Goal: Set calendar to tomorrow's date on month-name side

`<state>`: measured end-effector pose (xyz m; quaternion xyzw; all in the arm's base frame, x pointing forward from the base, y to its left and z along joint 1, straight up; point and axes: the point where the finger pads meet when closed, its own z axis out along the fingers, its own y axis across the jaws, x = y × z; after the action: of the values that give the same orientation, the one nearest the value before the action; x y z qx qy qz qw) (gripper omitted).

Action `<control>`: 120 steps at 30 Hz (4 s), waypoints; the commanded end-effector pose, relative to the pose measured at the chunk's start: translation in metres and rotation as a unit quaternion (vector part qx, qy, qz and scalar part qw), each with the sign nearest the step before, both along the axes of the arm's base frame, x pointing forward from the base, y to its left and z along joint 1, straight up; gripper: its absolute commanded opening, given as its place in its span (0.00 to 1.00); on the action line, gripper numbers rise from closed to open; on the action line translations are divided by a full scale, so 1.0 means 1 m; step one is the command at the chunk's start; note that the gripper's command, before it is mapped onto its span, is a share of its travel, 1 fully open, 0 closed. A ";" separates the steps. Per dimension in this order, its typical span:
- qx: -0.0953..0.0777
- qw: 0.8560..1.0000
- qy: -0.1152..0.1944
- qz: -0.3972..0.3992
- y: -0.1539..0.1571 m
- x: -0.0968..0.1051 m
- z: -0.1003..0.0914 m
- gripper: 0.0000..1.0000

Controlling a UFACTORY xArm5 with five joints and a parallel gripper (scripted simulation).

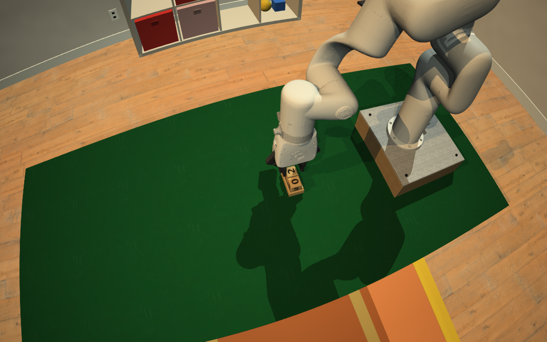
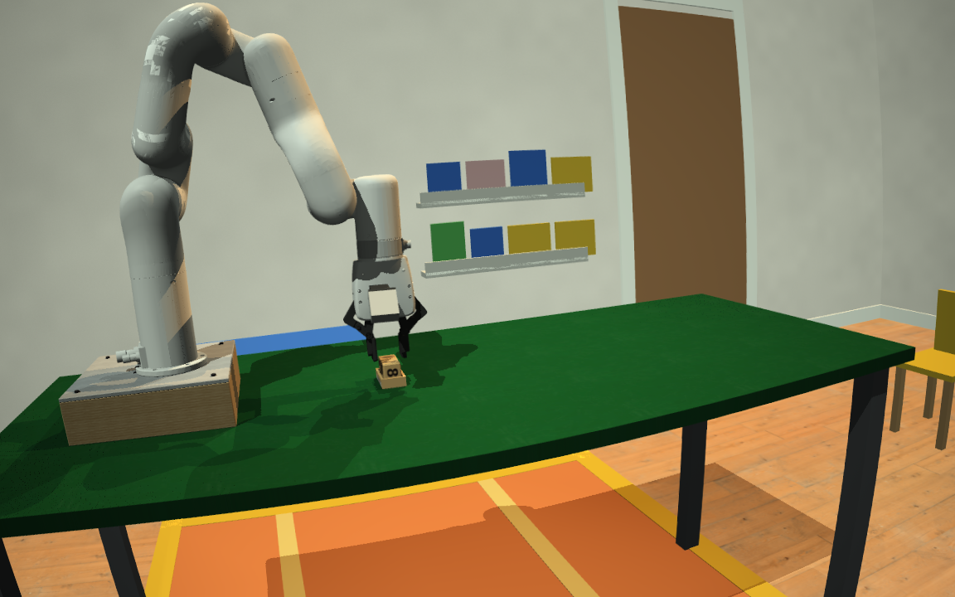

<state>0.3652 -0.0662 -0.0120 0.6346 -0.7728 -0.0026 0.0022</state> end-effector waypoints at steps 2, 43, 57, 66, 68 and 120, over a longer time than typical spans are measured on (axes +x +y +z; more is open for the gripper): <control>0.000 1.000 -0.002 0.000 0.000 0.001 0.001 0.47; 0.000 1.000 -0.002 0.000 0.000 0.001 0.001 0.47; 0.000 1.000 -0.002 0.000 0.000 0.001 0.001 0.47; 0.000 1.000 -0.002 0.000 0.000 0.001 -0.008 0.47; 0.000 1.000 -0.002 0.000 0.000 0.001 -0.011 0.47; 0.000 1.000 -0.002 0.000 0.000 0.001 -0.025 0.47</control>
<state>0.3649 -0.0661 -0.0382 0.6346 -0.7728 -0.0026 0.0022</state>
